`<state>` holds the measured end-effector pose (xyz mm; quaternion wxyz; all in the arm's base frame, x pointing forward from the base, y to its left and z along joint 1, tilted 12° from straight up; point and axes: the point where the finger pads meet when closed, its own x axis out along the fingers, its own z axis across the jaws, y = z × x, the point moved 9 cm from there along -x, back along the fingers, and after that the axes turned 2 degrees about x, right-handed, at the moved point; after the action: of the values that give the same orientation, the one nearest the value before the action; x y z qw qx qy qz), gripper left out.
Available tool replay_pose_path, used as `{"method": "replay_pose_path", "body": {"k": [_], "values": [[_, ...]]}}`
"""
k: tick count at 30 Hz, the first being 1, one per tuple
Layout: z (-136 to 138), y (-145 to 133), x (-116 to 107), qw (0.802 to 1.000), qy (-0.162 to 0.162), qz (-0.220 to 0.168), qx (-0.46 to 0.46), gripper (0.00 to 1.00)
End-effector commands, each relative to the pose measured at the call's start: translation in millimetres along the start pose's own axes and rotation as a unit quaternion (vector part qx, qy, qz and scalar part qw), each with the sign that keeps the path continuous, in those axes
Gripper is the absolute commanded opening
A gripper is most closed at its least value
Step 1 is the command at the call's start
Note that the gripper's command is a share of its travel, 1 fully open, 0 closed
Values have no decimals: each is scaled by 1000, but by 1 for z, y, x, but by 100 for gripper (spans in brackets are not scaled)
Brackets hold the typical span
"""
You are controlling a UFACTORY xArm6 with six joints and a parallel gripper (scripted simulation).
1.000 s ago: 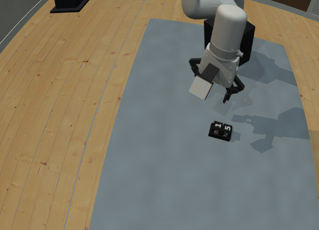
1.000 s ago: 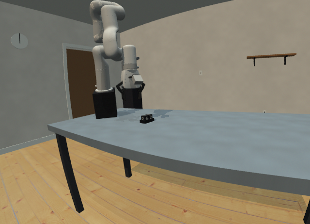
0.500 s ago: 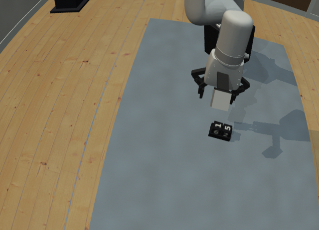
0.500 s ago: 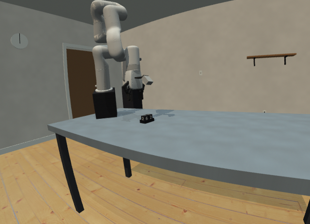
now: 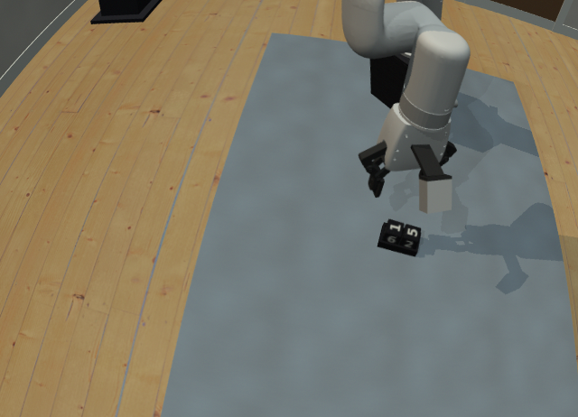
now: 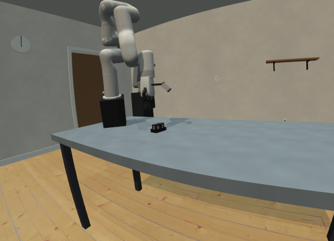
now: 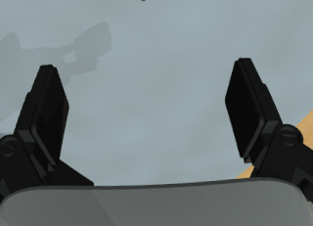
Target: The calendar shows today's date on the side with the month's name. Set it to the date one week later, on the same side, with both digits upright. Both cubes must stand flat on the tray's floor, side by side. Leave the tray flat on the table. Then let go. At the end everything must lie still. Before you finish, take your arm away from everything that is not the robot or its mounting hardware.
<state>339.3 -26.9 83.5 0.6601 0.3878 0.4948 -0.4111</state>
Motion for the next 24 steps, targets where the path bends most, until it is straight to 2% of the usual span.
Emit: {"method": "replay_pose_path", "body": {"k": [1,5,6,11,19,22,24], "values": [[-2,9,2,996,13,-6,-85,100],[-3,11,2,994,13,-6,-107,100],[-6,14,4,988,13,-5,-151,100],[-9,18,5,980,13,-5,-200,100],[-17,27,8,949,13,-3,-315,100],[-17,27,8,948,13,-3,-318,100],[-21,31,10,928,13,-2,-373,100]]}}
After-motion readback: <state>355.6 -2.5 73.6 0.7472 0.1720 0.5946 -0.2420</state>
